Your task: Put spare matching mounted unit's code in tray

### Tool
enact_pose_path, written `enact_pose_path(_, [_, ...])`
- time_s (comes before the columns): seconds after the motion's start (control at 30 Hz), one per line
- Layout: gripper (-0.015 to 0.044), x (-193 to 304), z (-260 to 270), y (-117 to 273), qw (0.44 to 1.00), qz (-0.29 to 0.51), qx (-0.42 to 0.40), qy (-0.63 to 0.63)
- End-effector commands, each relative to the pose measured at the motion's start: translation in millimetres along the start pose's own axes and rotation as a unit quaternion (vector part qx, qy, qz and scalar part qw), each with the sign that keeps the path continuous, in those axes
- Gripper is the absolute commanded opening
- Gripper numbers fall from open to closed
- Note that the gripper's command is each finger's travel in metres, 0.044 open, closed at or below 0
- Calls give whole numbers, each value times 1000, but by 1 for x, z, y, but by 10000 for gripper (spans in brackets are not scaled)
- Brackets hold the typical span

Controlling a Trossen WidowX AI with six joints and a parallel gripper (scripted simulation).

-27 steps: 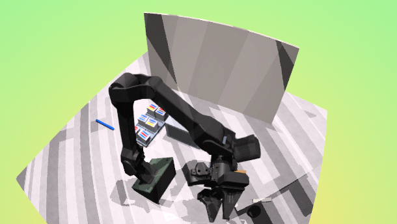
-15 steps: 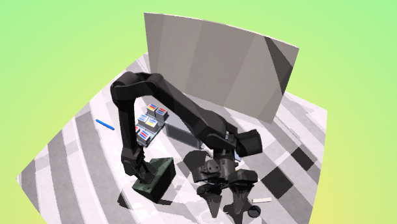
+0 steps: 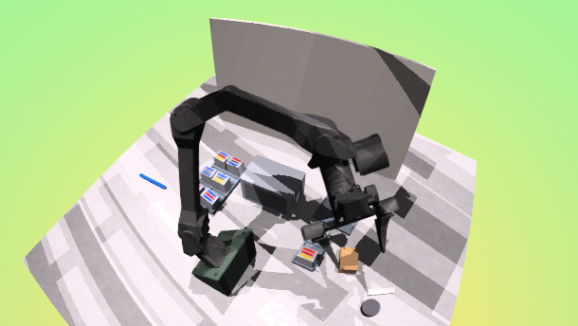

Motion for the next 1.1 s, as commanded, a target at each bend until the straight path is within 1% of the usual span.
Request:
enact_pose_path(0.0, [440,25,23,59,963,84,-84,242])
enact_pose_path(0.1, [440,37,28,79,932,106,-115,326])
enact_pose_path(0.23, [440,55,32,109,876,130,-161,435])
enact_pose_path(0.43, [440,83,32,156,758,161,-241,585])
enact_pose_path(0.6, [440,105,26,197,637,173,-310,684])
enact_pose_path(0.77, [440,127,14,238,502,174,-381,757])
enact_pose_path(1.07, [440,164,-19,313,234,142,-507,817])
Point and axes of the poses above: the point midway between the two fingers, 35 mm back from their tips, its own y axis back along the fingers, its own z axis across the jaws, x = y × z, the point moved 5 cm from there along y, back along the fingers, and after that the axes turned 9 degrees about y, right-handed, at the moved point
